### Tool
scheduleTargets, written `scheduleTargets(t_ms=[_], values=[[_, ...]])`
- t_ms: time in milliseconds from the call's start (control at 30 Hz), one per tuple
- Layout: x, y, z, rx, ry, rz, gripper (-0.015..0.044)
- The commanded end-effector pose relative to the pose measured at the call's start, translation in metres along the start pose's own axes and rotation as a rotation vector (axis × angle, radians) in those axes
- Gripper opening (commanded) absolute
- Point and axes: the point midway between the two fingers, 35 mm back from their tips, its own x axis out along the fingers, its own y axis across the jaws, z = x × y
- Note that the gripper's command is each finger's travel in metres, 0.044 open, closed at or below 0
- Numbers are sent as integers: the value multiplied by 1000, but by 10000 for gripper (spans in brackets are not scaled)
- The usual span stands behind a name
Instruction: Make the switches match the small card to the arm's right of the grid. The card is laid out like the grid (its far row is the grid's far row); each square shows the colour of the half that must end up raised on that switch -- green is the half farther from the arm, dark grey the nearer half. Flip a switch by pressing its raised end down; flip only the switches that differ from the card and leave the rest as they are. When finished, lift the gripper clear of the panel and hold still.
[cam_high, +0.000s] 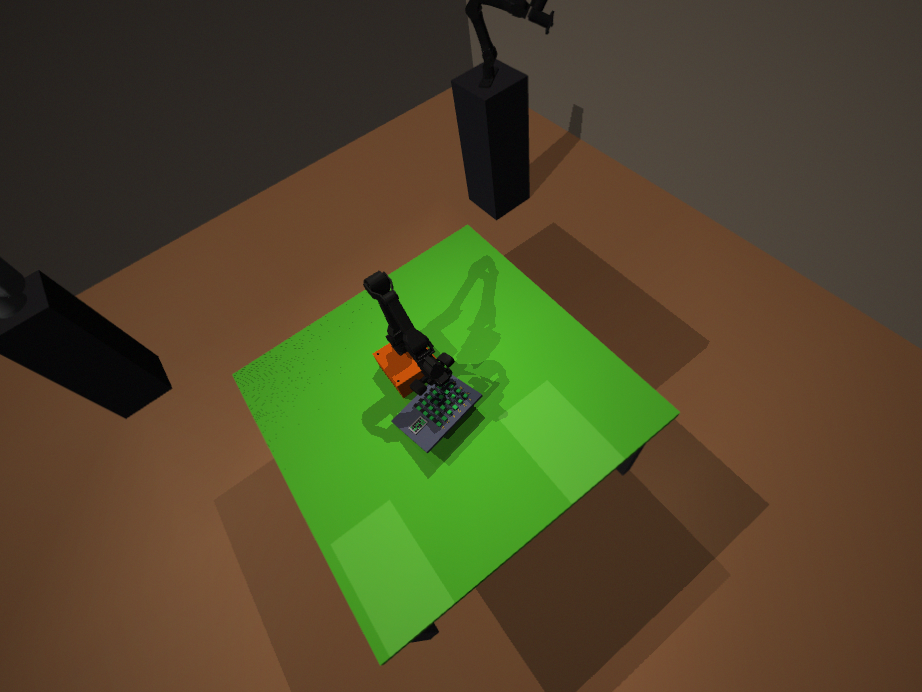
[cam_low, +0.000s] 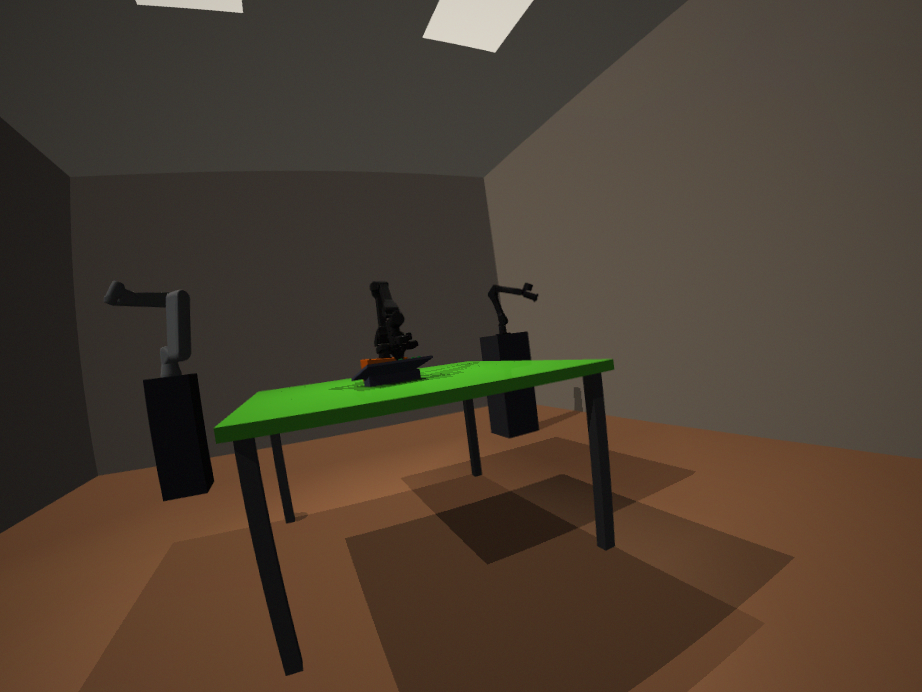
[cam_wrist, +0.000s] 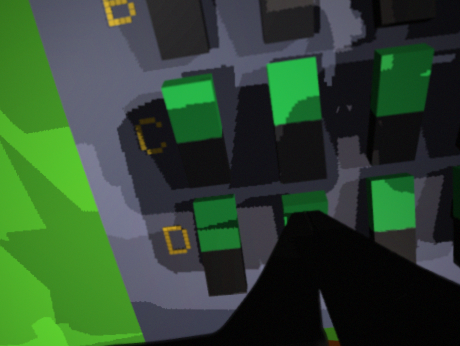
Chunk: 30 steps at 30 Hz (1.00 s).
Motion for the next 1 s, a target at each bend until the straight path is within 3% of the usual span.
scheduleTargets(t_ms=[0, 967], values=[[1, 0, 0, 2, -1, -3, 0], [5, 0, 0, 2, -1, -3, 0]])
